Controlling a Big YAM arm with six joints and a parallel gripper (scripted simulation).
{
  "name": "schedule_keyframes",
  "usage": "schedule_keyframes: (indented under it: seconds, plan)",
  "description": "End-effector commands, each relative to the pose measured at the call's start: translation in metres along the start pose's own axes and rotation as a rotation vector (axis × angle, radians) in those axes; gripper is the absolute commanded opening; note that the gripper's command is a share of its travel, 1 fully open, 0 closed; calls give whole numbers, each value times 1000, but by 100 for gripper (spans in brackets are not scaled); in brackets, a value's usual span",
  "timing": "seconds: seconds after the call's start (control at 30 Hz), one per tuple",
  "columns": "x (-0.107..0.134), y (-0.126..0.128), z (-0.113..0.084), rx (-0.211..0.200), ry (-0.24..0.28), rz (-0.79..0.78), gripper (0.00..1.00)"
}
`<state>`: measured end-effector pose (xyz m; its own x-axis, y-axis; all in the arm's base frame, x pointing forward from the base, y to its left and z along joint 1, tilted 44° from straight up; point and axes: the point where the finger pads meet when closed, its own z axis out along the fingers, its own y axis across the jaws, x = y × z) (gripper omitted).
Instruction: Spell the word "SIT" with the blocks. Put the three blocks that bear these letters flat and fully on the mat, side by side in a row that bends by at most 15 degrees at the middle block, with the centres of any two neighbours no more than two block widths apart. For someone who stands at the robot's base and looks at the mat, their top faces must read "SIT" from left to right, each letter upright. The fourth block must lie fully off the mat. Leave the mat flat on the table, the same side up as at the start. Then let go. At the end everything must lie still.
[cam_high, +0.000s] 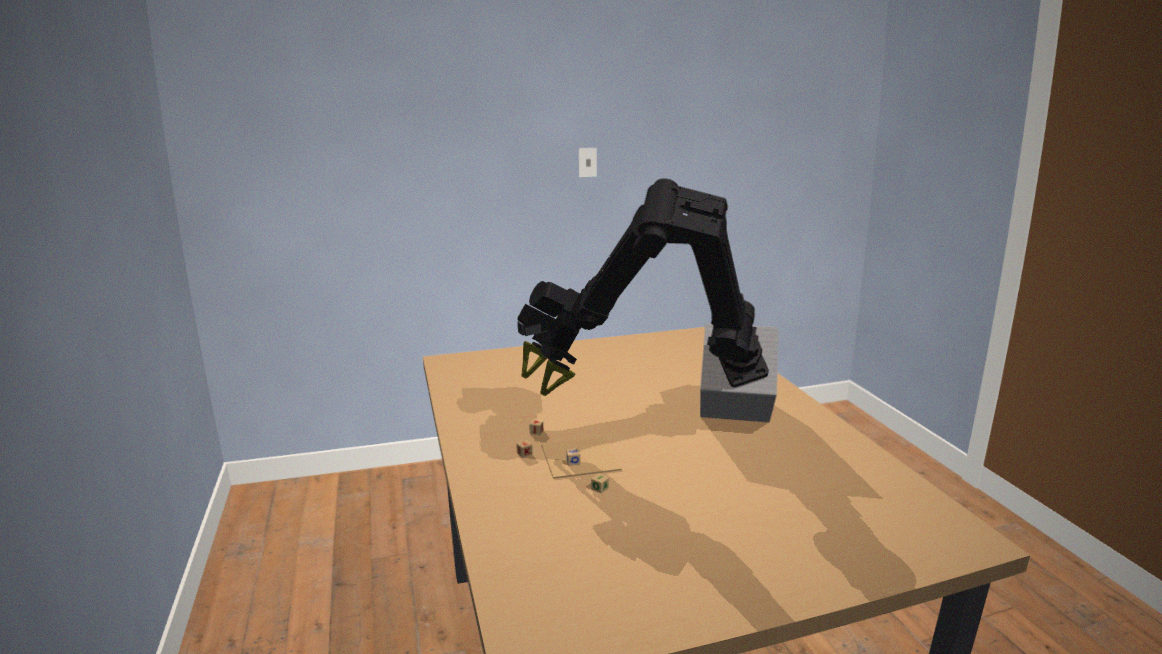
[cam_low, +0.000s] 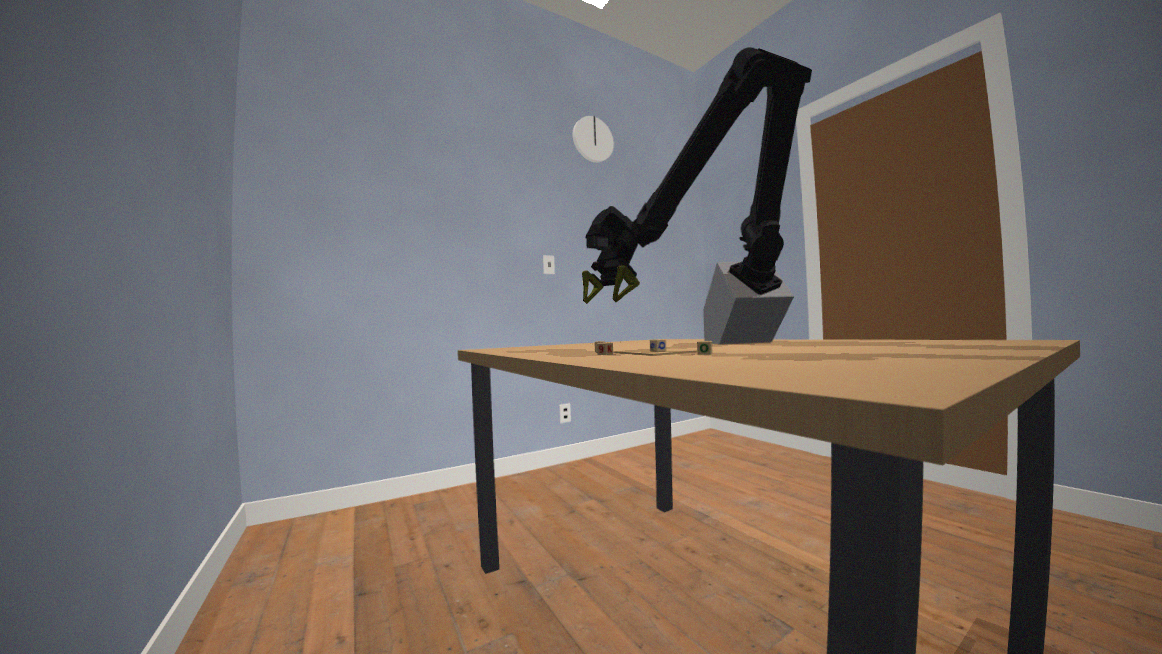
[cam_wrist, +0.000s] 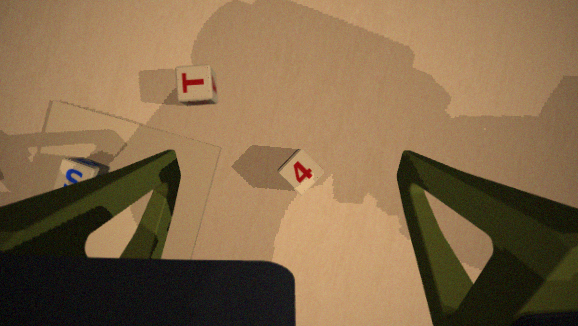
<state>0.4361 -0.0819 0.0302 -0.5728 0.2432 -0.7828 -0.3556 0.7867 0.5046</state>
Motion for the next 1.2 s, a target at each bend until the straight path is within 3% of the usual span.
schedule_keyframes:
  seconds: [0.0, 0.03, 0.1, 0.2, 1.17]
  plan:
    - [-15, -11, -20, 71, -64, 118, 100]
    - [-12, -16, -26, 100, -71, 163, 100]
    - [-11, -18, -28, 115, -74, 186, 100]
    - [-27, -19, -21, 103, -82, 151, 100]
    - [-21, -16, -21, 99, -74, 157, 100]
